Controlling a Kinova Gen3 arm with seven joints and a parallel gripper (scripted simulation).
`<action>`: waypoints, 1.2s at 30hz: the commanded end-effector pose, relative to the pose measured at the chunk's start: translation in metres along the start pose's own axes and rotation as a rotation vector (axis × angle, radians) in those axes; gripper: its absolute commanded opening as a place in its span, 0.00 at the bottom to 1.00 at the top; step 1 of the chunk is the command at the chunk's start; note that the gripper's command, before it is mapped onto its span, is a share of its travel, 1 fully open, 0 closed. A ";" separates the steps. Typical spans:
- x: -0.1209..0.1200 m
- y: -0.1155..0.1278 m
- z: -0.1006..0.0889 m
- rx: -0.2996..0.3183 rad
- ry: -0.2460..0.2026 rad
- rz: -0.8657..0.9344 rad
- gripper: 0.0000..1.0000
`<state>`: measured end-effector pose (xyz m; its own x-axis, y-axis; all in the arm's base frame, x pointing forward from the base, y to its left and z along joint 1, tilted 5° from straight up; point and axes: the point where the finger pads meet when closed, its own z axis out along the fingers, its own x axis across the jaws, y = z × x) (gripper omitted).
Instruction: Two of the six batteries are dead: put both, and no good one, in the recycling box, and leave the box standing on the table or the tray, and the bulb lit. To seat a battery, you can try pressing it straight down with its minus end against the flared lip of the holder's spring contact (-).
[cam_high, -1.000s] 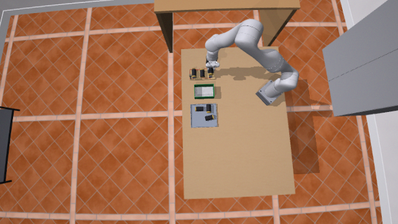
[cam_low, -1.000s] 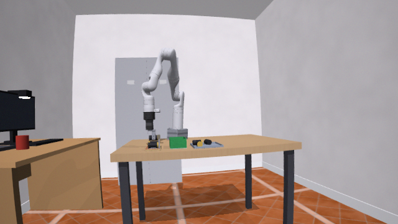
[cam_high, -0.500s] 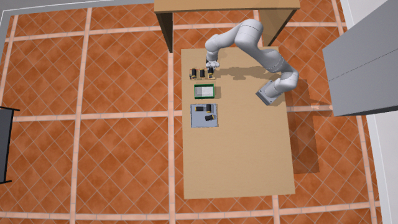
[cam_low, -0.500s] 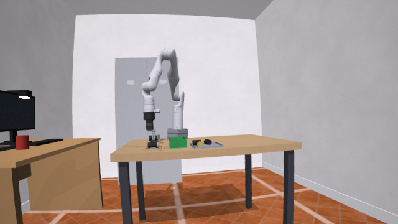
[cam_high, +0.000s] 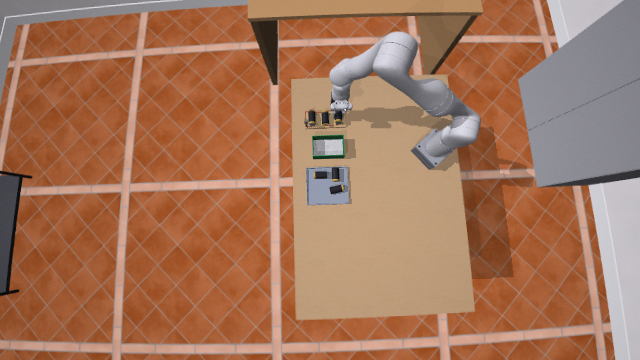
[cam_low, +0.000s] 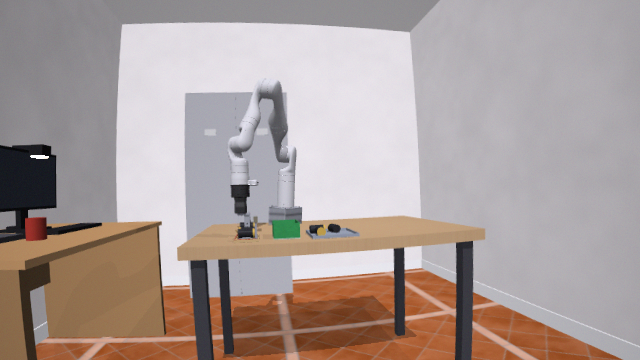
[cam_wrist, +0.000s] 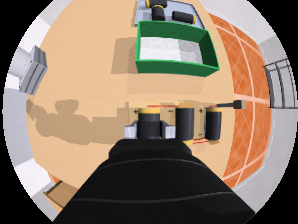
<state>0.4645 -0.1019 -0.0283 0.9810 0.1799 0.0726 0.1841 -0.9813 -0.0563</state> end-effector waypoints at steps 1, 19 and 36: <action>-0.002 0.001 0.004 0.001 -0.004 0.002 0.57; -0.002 0.001 0.011 0.001 -0.004 0.002 0.57; -0.002 0.001 0.011 0.001 -0.004 0.002 0.90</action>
<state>0.4630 -0.1017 -0.0403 0.9817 0.1783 0.0668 0.1822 -0.9815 -0.0583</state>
